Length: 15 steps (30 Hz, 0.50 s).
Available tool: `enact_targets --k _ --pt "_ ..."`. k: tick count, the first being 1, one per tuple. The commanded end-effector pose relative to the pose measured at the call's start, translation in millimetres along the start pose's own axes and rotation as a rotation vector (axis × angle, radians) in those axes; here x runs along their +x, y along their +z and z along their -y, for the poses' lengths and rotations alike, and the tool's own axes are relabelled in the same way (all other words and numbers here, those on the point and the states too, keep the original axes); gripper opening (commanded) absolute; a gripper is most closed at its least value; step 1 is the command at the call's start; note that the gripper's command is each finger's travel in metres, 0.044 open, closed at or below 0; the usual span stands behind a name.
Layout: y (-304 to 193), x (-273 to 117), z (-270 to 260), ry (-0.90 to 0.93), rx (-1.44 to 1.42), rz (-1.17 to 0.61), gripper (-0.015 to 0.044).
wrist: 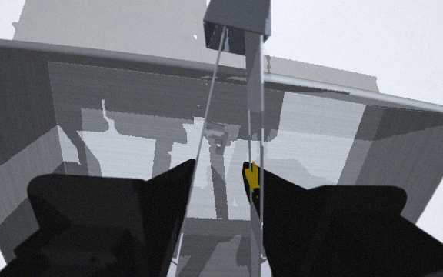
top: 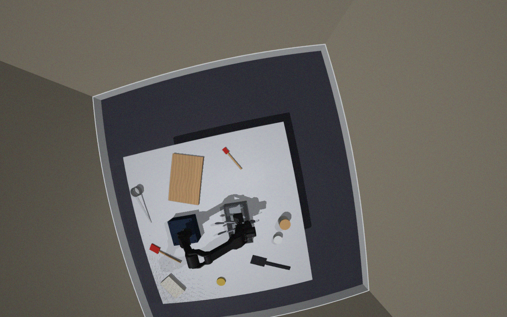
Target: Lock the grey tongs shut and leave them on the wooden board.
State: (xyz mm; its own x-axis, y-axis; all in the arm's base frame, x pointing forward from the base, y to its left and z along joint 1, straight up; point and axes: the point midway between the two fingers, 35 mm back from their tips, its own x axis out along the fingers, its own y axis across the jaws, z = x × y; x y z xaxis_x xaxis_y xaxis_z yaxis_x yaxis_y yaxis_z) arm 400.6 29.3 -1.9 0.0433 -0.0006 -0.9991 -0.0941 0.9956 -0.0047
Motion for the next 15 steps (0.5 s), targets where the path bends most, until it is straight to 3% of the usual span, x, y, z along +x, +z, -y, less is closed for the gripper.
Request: enact_targets --k 1,15 --pt "0.3 -0.5 0.0 0.0 0.001 0.001 0.0155" --pt "0.3 -0.5 0.0 0.0 0.001 0.001 0.0061"
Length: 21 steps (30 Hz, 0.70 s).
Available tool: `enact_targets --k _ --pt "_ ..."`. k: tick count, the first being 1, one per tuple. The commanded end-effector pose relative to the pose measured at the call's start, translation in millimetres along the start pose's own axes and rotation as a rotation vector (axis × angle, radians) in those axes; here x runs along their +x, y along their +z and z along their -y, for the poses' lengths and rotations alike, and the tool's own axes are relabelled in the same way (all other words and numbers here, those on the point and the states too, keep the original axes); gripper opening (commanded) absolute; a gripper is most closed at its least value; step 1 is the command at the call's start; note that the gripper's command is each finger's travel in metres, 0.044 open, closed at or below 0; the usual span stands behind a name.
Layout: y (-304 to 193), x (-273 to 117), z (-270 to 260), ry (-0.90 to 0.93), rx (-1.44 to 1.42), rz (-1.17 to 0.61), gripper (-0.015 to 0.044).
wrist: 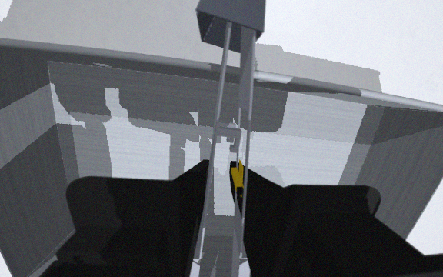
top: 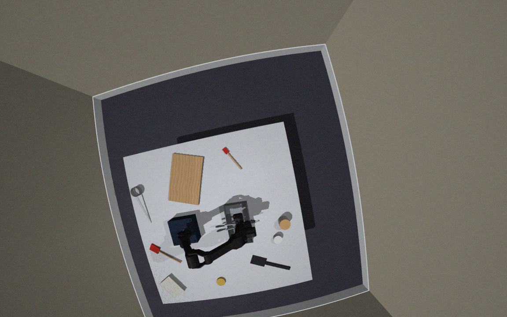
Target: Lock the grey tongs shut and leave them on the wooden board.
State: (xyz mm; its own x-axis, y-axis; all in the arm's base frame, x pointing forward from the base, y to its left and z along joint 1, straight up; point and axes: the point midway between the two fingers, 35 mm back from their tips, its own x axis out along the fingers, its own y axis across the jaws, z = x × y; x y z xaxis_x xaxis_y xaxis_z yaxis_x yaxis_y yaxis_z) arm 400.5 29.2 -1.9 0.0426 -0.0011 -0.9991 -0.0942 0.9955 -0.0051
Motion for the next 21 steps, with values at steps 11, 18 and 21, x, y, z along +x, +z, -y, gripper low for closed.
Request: enact_targets --k 11,18,21 --pt "0 0 0 0.001 0.001 0.002 -0.009" --pt "1 -3 0 0.001 0.001 0.002 -0.015" --pt "4 -27 0 0.002 0.0 0.001 -0.015"
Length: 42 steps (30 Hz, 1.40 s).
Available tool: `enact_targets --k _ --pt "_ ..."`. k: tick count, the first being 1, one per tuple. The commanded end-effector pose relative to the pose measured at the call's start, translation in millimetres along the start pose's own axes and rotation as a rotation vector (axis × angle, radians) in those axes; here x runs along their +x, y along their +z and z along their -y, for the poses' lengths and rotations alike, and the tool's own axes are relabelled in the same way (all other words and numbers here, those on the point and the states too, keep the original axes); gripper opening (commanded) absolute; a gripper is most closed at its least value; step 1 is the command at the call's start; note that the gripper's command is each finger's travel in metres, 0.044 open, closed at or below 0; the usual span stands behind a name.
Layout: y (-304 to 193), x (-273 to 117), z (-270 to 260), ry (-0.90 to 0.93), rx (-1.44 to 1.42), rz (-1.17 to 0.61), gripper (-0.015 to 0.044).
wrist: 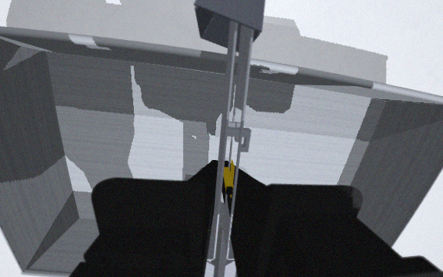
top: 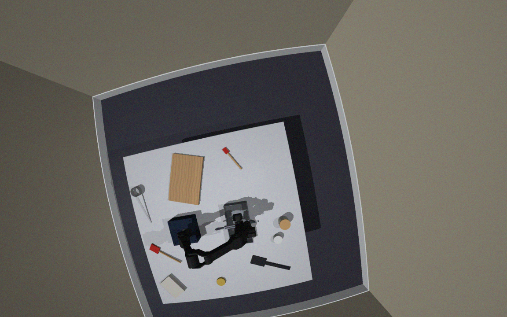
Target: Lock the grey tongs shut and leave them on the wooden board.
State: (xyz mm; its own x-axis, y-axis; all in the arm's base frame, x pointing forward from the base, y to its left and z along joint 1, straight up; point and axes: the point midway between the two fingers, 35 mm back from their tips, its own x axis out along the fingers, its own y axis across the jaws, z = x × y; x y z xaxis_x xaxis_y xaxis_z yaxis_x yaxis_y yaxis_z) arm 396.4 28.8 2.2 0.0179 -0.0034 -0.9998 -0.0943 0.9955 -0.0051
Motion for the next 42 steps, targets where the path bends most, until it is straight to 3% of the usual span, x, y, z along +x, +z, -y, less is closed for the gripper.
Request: enact_targets --k 1,6,21,42 --pt "7 -35 0 0.003 -0.001 0.025 -0.015" --pt "2 -96 1 0.005 -0.003 0.021 -0.015" --pt "1 -92 -5 0.002 0.022 0.014 -0.015" --pt "-17 -95 -117 0.016 0.442 0.012 -0.015"
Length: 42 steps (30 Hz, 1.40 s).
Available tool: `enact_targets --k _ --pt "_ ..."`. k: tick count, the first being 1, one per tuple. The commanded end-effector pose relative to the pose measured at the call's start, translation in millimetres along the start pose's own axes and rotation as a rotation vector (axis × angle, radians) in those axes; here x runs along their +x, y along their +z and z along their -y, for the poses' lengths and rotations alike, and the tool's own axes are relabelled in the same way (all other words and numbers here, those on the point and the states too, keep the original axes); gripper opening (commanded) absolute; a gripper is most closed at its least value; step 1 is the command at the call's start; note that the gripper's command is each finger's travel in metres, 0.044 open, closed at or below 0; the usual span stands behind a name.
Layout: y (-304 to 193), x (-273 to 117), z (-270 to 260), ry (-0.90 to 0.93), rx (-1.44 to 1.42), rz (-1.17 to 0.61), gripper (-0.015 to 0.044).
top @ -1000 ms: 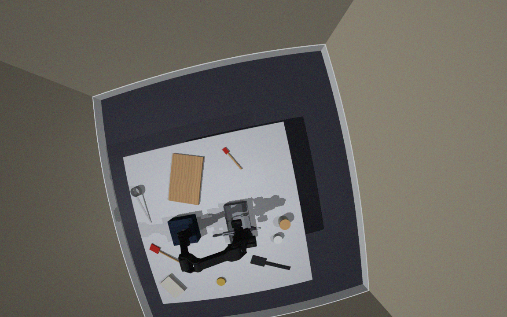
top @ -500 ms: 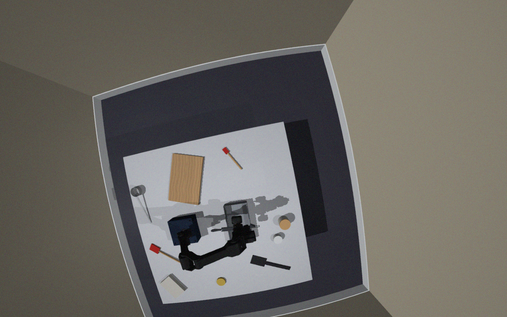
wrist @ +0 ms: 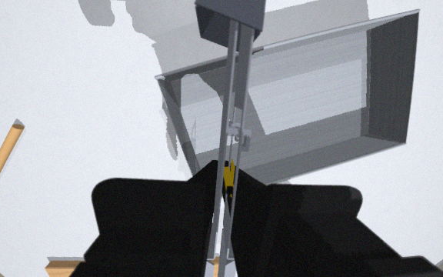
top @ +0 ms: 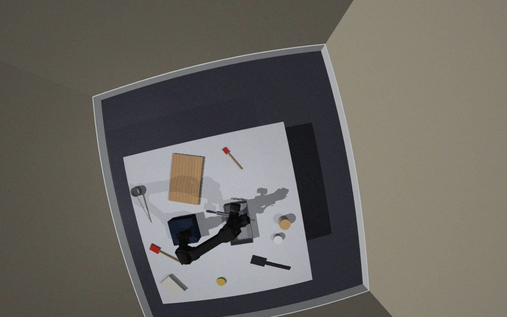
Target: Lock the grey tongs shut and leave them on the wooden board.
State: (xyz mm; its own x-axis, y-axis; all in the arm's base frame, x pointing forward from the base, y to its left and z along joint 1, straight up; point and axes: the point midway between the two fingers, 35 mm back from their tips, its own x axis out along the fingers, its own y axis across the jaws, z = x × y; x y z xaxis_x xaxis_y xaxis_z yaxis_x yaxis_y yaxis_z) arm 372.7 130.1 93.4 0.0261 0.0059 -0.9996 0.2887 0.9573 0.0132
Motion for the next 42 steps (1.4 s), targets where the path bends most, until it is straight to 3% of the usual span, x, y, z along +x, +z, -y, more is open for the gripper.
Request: enact_targets --k 1,31,42 --pt "-13 -3 -16 0.008 0.075 0.004 -0.015" --pt "-138 -6 -115 0.02 0.67 -0.016 -0.015" --pt "-148 -7 -120 0.021 0.544 -0.015 -0.015"
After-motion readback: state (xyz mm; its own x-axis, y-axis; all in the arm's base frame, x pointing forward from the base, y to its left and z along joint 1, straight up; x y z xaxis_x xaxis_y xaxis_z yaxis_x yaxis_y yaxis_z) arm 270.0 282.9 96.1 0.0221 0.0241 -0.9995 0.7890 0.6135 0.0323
